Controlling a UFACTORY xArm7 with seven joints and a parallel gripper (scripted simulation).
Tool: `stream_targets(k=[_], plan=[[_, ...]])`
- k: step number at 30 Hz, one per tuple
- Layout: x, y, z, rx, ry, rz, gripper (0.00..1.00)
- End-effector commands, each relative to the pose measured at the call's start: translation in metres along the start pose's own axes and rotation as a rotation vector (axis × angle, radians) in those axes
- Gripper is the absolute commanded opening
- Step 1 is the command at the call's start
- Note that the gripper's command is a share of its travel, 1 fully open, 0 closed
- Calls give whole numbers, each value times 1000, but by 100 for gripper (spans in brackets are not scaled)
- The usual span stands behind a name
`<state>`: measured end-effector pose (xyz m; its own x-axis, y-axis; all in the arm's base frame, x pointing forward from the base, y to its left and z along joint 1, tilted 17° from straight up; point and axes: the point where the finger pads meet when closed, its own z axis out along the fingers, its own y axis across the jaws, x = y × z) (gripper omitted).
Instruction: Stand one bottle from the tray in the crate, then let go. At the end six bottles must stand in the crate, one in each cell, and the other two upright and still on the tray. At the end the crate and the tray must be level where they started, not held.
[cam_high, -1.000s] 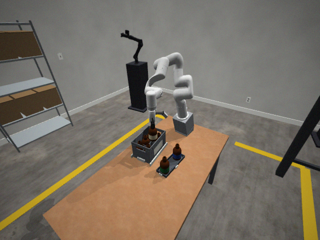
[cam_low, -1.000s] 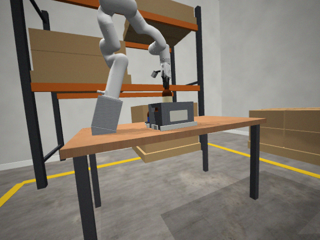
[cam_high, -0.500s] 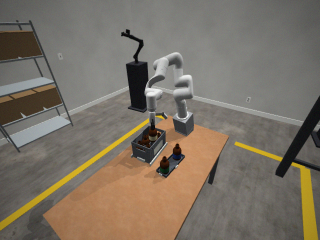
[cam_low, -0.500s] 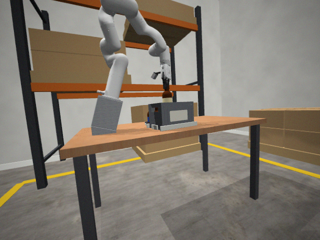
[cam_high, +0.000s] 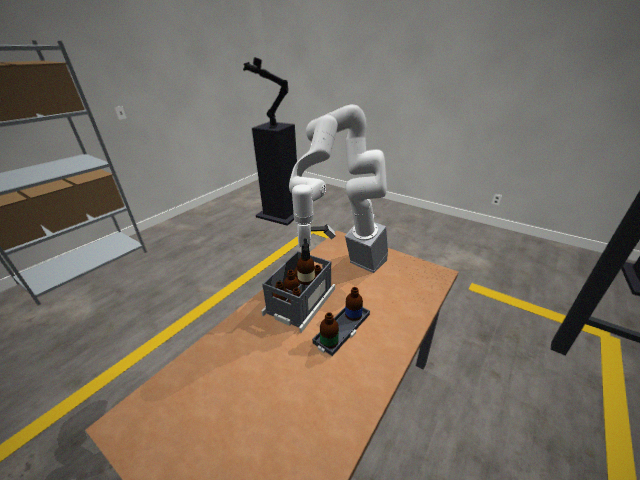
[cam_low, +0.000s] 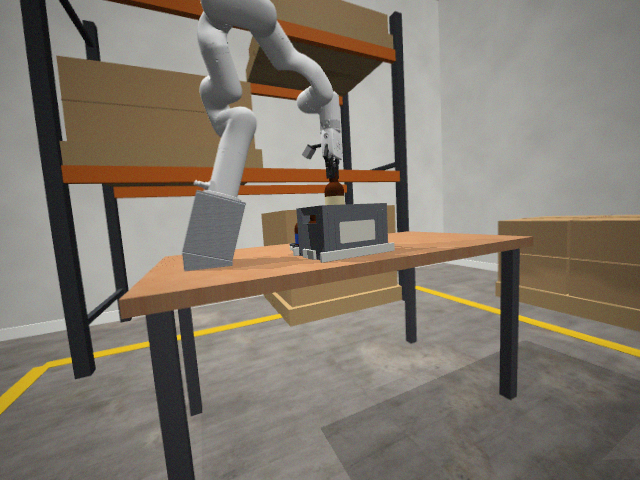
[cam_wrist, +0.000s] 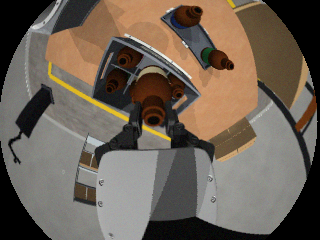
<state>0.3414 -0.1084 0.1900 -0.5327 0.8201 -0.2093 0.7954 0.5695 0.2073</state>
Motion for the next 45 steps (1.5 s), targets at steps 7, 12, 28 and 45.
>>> stream_targets(k=[7, 12, 28, 45], plan=[[-1, 1, -1, -2, -3, 0, 0], [-1, 1, 0, -2, -3, 0, 0], [-1, 1, 11, -2, -3, 0, 0], [-1, 1, 28, -2, -3, 0, 0]])
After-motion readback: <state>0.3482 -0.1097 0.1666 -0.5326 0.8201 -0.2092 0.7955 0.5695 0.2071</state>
